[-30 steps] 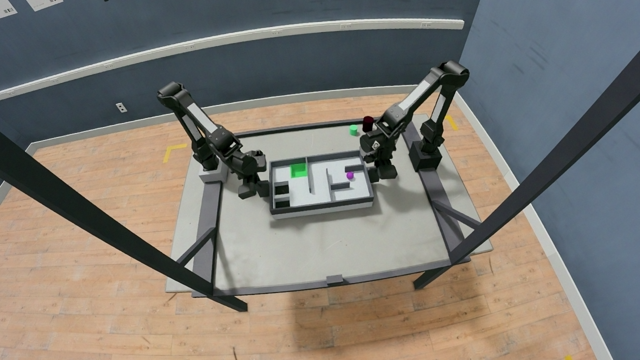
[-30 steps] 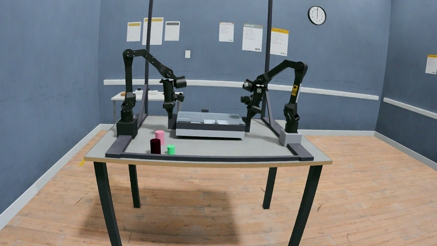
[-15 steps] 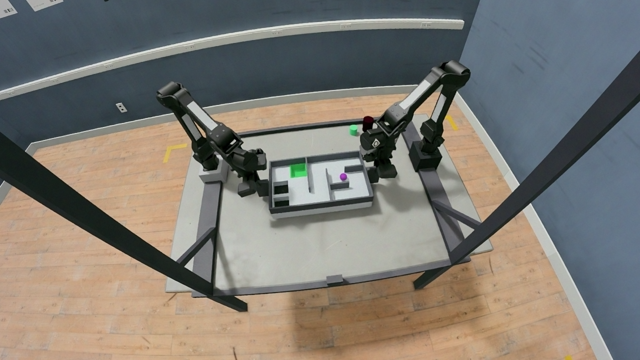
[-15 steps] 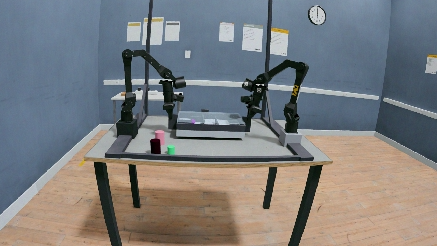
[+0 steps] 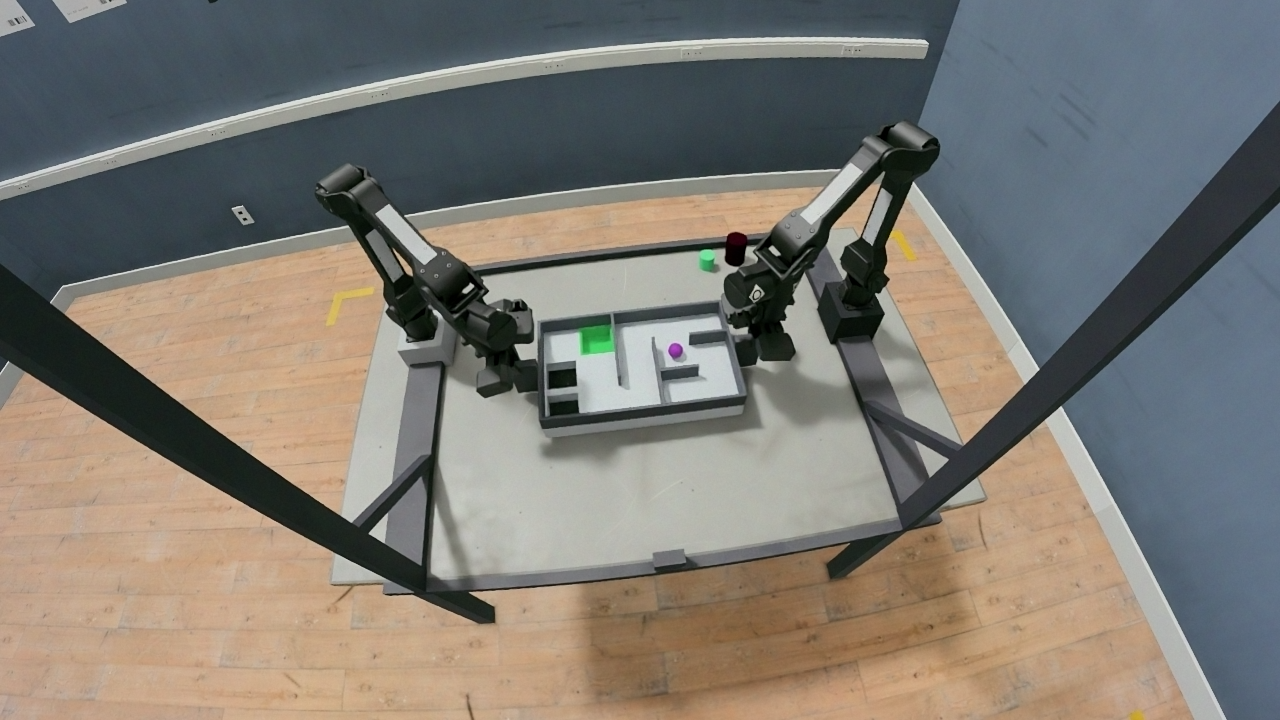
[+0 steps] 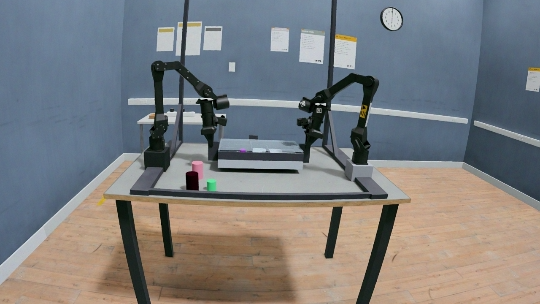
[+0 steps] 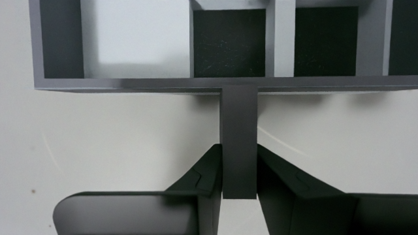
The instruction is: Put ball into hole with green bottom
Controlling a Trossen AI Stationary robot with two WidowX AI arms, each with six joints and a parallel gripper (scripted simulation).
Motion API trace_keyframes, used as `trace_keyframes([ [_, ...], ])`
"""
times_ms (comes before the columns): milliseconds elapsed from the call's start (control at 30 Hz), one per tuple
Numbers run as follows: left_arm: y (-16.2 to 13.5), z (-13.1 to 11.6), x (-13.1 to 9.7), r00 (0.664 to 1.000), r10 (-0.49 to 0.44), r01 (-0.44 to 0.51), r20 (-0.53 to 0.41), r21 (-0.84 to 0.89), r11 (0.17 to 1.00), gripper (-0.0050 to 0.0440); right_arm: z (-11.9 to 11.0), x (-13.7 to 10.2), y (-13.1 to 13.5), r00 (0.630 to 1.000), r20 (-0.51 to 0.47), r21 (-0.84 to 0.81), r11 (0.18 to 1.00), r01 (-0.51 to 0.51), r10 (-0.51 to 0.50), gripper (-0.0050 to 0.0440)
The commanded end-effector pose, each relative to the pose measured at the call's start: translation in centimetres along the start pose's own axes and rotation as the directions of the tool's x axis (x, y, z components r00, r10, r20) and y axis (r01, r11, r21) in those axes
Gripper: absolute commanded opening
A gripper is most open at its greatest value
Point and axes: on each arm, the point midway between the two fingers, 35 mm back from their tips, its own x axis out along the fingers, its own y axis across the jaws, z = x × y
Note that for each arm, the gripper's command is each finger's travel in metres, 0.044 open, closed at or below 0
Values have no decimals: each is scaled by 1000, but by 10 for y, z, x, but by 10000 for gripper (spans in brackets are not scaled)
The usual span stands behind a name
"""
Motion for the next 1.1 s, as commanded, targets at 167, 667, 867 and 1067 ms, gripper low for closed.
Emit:
trace_keyframes([
  [167, 2, 3, -2, 996, -75, 76, 58, -22, 997, -50, 12, -16, -2, 997, 13, 7, 997, -75, 75, -50],
  [667, -5, 16, -16, 998, -56, 56, 20, -22, 998, -50, 2, -2, -1, 998, 54, 4, 999, -39, 39, -50],
  [867, -3, 4, -2, 999, -4, 4, 48, -8, 1000, -50, 11, -12, 4, 1000, 11, -2, 1000, 0, 0, -50],
  [1067, -5, 8, -8, 998, -21, 21, 51, -10, 1000, -50, 9, -9, 1, 1000, 19, 0, 1000, -6, 6, -50],
])
